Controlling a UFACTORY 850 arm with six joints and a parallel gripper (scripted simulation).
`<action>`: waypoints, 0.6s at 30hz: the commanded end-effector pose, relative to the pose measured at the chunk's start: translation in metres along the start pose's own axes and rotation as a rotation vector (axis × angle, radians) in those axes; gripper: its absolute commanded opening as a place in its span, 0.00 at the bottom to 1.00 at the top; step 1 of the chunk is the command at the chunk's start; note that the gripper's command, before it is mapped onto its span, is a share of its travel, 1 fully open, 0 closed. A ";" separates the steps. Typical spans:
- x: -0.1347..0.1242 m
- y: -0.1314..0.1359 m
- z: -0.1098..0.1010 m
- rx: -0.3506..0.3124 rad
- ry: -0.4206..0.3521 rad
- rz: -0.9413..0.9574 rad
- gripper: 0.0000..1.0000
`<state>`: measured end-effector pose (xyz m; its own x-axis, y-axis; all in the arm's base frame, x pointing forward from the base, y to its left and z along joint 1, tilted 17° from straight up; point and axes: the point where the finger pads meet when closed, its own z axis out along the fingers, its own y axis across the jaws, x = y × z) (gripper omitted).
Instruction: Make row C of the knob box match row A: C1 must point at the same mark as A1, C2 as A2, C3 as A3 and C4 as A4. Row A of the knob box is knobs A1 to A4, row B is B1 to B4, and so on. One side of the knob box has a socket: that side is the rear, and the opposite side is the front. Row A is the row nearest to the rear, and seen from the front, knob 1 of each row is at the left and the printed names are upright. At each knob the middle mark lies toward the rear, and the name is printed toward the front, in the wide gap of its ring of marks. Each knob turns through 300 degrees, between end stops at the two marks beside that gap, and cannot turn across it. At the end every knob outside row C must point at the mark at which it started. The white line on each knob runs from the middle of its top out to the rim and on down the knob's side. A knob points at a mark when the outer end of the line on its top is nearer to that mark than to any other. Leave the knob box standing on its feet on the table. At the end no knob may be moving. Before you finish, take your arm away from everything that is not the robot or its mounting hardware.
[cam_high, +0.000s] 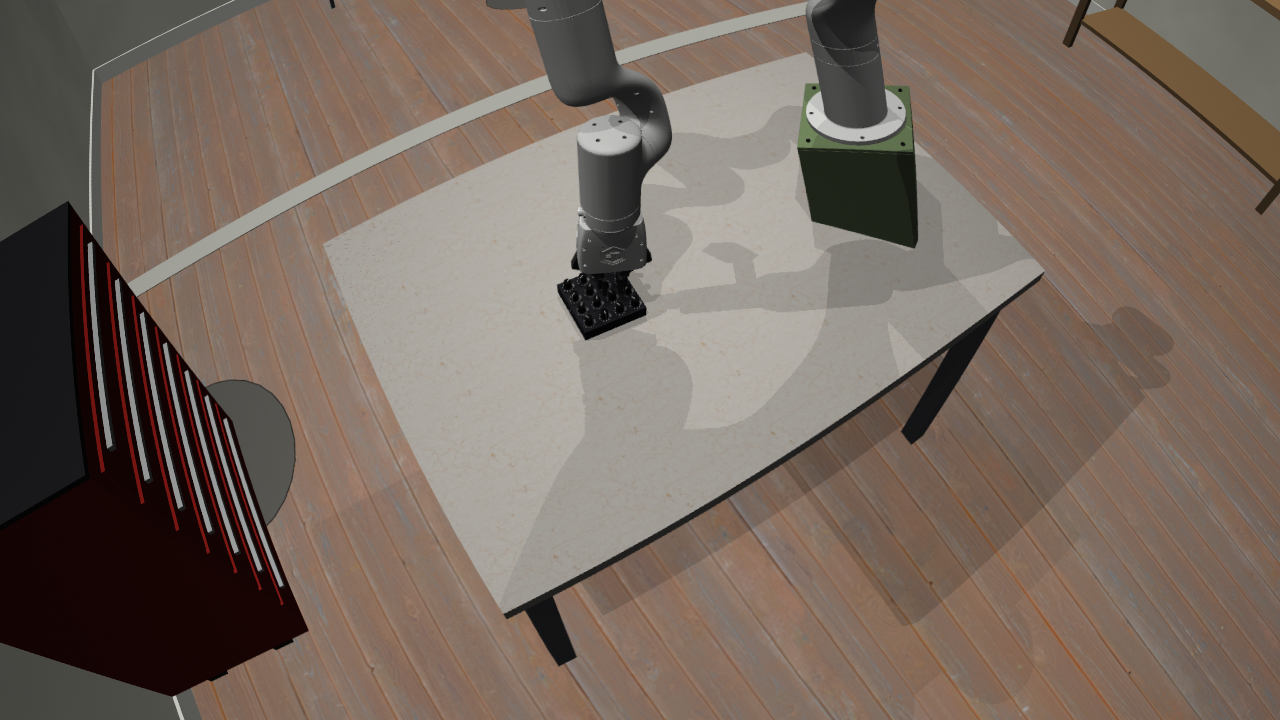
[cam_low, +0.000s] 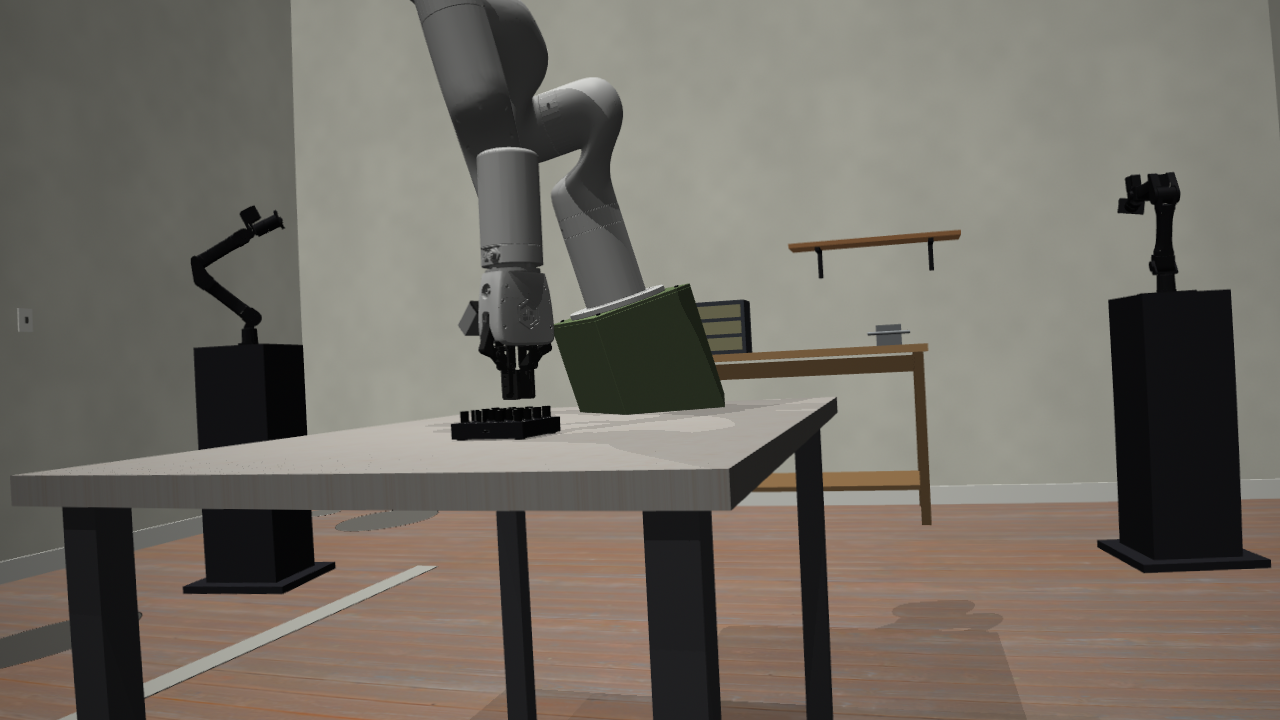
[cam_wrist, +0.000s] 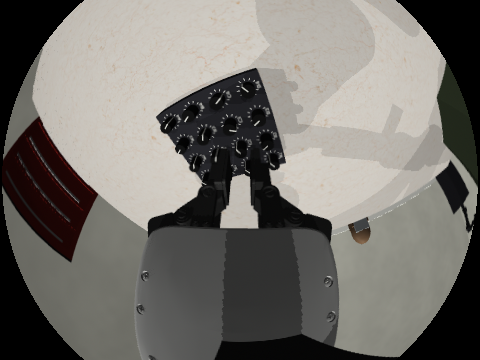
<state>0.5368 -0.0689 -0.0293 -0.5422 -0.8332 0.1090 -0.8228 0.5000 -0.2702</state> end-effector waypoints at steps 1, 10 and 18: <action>0.000 -0.001 0.004 0.002 -0.002 0.000 0.19; 0.000 0.000 0.007 0.002 -0.002 0.000 0.19; 0.000 0.000 0.007 0.002 -0.002 0.000 0.19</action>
